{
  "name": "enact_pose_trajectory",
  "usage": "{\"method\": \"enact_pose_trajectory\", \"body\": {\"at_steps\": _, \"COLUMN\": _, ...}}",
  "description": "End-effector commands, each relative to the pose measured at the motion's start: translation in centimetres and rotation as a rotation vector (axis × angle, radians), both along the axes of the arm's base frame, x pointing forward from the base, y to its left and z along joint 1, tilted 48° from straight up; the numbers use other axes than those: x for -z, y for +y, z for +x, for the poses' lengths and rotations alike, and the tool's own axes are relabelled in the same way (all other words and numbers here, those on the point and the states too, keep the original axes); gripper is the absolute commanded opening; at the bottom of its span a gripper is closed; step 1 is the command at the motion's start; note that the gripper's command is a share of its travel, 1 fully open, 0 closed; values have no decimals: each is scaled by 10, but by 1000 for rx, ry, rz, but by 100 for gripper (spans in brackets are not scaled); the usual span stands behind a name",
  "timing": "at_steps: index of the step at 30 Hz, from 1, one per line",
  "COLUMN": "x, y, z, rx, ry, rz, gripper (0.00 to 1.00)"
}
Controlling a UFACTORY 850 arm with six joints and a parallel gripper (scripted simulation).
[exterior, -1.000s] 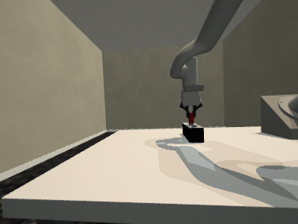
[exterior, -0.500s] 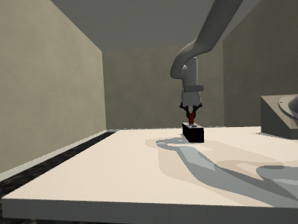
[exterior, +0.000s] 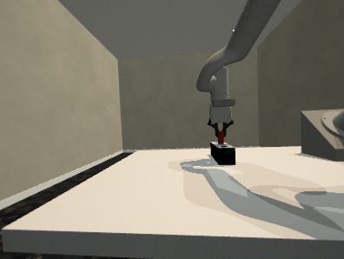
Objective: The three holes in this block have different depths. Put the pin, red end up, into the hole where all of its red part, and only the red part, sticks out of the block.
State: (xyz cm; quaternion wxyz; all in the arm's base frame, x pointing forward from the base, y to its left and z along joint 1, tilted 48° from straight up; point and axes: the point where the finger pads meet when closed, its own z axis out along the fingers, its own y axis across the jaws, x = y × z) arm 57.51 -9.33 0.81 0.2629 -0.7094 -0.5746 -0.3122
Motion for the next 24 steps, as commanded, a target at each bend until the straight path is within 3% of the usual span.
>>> {"method": "enact_pose_trajectory", "body": {"at_steps": 1, "x": 0, "y": -1, "z": 1, "rx": 1, "ry": -1, "rz": -1, "gripper": 0}}
{"method": "enact_pose_trajectory", "body": {"at_steps": 24, "x": 2, "y": 1, "z": 3, "rx": 1, "ry": -1, "rz": -1, "gripper": 0}}
